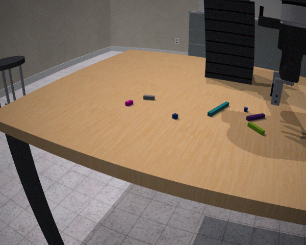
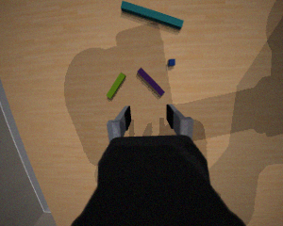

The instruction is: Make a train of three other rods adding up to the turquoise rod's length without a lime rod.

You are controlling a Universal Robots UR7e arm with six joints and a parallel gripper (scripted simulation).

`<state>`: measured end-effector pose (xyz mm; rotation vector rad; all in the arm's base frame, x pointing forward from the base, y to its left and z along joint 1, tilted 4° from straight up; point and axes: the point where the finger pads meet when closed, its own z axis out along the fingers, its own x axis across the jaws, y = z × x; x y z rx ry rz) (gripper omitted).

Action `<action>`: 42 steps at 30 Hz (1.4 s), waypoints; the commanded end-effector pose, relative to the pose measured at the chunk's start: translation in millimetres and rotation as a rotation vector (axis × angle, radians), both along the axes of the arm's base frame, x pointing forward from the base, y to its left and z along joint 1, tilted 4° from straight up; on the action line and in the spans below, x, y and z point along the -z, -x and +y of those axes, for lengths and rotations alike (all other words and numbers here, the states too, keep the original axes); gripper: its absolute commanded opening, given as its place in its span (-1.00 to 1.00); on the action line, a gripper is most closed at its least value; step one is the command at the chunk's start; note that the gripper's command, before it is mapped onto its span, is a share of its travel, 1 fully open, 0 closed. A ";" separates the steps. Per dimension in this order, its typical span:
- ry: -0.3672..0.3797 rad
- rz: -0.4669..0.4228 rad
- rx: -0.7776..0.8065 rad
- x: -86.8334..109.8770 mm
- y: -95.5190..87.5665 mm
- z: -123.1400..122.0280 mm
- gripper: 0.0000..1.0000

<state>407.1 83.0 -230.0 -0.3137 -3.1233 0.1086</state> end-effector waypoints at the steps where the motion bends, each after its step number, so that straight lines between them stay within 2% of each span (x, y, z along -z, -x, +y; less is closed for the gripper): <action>1: -0.001 0.004 -0.027 -0.4 0.2 -13.4 1.00; 3: -0.001 0.004 -0.027 -0.4 0.2 -13.4 1.00; 7: -0.002 0.007 -0.068 -1.5 -1.6 -29.8 1.00; 18: -0.006 0.017 -0.260 -6.0 -1.4 -103.9 1.00; 20: -0.006 0.017 -0.260 -6.0 -1.4 -103.9 1.00; 34: -0.007 0.038 -0.565 -13.6 25.5 -209.5 1.00; 37: -0.007 0.039 -0.585 -14.2 28.2 -215.6 1.00; 42: -0.006 0.046 -0.669 -16.5 40.9 -240.7 1.00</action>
